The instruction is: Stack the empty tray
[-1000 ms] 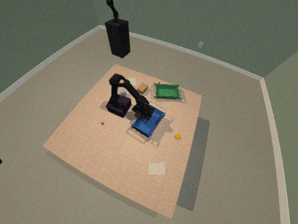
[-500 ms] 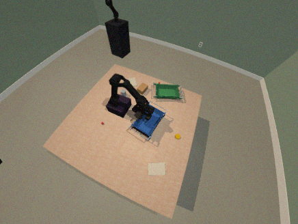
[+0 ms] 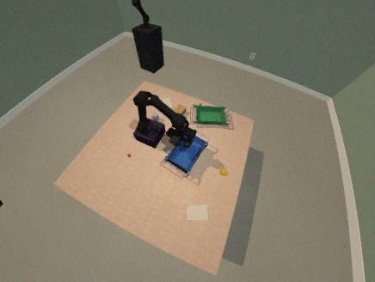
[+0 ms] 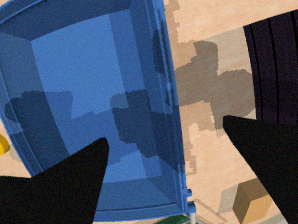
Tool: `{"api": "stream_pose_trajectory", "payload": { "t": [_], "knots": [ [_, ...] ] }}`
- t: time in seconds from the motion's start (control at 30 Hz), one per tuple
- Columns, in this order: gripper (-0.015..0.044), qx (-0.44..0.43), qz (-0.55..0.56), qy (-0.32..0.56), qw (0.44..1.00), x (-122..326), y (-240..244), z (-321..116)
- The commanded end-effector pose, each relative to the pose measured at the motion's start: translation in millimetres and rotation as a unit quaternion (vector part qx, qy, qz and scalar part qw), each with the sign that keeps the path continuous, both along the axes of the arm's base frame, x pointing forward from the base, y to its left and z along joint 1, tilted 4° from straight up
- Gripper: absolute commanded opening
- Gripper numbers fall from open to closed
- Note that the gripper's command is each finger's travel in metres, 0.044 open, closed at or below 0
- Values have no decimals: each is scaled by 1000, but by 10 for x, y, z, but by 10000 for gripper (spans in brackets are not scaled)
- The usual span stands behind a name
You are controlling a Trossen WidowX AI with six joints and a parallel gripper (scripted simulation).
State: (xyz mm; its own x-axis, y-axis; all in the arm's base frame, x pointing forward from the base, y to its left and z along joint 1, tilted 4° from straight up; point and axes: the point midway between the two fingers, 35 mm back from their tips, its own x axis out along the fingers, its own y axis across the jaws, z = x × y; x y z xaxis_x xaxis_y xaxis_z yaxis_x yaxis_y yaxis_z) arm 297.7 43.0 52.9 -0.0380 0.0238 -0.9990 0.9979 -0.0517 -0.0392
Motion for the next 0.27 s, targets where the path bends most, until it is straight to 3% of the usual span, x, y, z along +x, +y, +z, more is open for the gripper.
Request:
{"api": "stream_pose_trajectory", "payload": {
  "t": [0.0,0.23],
  "knots": [
    [440,1,1,-2,1000,-13,-14,342],
    [440,1,0,-3,1000,-69,-15,418]
  ]
}}
